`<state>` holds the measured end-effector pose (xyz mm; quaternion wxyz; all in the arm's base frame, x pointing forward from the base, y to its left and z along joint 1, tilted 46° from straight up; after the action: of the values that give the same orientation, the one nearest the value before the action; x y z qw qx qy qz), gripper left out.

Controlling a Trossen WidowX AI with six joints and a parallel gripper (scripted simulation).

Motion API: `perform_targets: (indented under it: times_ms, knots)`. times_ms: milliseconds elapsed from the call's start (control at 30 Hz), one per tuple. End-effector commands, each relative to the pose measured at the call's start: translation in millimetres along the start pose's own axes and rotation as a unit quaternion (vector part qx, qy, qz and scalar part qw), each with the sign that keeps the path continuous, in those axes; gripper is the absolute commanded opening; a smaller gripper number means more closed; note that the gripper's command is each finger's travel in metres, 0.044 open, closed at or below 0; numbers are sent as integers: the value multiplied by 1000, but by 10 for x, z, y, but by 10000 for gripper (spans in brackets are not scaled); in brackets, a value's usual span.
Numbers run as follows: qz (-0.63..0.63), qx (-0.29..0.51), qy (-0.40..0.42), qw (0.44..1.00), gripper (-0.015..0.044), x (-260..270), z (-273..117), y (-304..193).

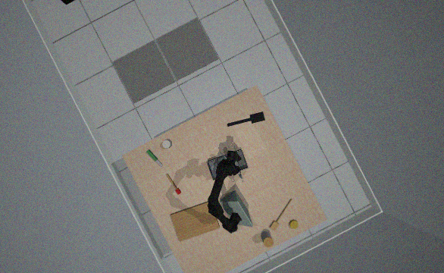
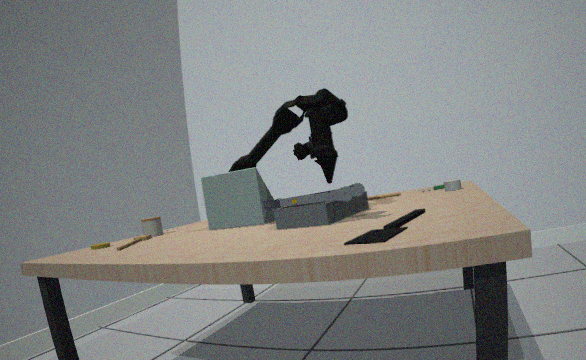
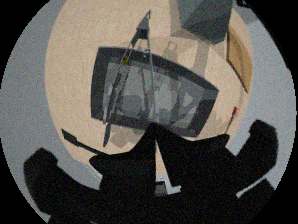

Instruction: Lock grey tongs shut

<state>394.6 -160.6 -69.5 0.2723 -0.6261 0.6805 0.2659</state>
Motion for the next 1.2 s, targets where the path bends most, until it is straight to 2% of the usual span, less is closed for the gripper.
perform_targets:
  times_ms: [0, 1167]
  knots:
    - [0, -4, 1, 1000, -150, 101, 23, 5]
    - [1, 0, 0, 1000, -150, 180, 8, -10]
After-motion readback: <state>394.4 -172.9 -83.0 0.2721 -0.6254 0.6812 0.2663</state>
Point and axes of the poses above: the point midway between the two fingers, 35 mm back from their tips, its own z axis out along the fingers, its own x axis across the jaws, y = z × x, the point moved 3 cm from there along -z, back along the fingers, and after that the axes turned 13 degrees about z, right-handed, at the moved point
